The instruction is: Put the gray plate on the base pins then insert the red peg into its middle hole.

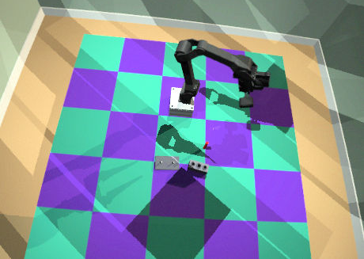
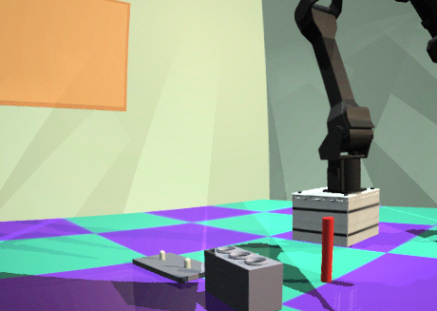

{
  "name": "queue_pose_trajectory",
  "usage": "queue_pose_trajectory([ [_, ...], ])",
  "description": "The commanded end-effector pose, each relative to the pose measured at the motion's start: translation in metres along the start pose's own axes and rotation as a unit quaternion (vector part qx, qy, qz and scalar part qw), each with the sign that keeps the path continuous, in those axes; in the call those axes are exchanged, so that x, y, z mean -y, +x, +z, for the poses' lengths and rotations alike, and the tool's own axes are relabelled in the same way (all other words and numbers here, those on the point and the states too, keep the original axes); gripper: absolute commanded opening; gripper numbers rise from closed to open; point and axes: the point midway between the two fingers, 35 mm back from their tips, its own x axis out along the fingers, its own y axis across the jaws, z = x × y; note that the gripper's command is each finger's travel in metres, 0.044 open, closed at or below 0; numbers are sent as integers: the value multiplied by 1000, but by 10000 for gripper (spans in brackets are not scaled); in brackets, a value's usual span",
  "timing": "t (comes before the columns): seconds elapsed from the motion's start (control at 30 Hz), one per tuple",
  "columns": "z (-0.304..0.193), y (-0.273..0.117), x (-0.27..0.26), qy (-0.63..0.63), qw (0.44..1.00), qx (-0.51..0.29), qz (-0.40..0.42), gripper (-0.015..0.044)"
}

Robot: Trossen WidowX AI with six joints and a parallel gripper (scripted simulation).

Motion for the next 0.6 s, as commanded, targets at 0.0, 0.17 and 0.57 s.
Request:
queue_pose_trajectory([
  [0.0,-2,-3,61,22,998,-19,-50,440],
  [0.17,-22,-8,141,42,993,-52,-95,440],
  [0.57,-138,-33,287,90,977,-151,-117,440],
])
